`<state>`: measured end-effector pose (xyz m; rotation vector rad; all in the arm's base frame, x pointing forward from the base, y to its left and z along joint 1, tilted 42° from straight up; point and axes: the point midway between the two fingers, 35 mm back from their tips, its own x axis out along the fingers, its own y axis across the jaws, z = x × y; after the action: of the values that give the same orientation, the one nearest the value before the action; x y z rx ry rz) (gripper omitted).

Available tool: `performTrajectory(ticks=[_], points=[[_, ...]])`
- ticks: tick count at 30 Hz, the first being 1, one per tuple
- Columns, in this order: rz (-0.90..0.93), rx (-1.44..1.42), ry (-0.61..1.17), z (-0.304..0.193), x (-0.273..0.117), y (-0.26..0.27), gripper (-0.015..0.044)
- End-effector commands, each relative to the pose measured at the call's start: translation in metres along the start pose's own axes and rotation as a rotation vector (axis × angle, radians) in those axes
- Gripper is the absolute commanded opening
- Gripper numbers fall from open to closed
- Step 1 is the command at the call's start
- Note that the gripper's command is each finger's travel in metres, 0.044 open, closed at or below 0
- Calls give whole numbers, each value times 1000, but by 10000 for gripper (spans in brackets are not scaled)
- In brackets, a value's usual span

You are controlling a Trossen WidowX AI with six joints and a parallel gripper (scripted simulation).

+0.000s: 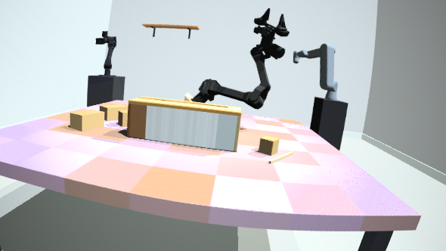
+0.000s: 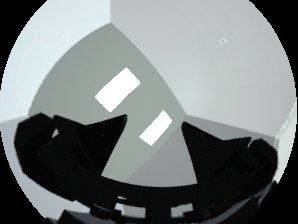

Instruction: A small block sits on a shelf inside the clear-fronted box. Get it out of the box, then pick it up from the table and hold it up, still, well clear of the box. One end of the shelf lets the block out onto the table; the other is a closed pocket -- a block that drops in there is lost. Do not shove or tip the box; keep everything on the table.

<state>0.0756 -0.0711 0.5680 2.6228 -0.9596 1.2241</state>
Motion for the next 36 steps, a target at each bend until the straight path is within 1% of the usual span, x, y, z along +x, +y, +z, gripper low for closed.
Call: performTrajectory(ticks=[1, 6, 11, 15, 19, 23, 27, 30, 33, 36], points=[[75, 256, -20, 0, 14, 49, 400], [143, 528, -110, 29, 30, 90, 400], [221, 726, -204, 67, 44, 119, 400], [317, 909, -311, 114, 54, 139, 400], [425, 1074, -450, 173, 60, 146, 400], [536, 1201, -616, 235, 58, 139, 400], [636, 1279, -803, 294, 48, 119, 400], [707, 1310, -950, 334, 35, 98, 400], [762, 1319, -1070, 362, 21, 80, 400], [839, 1307, -1255, 397, -4, 52, 400]])
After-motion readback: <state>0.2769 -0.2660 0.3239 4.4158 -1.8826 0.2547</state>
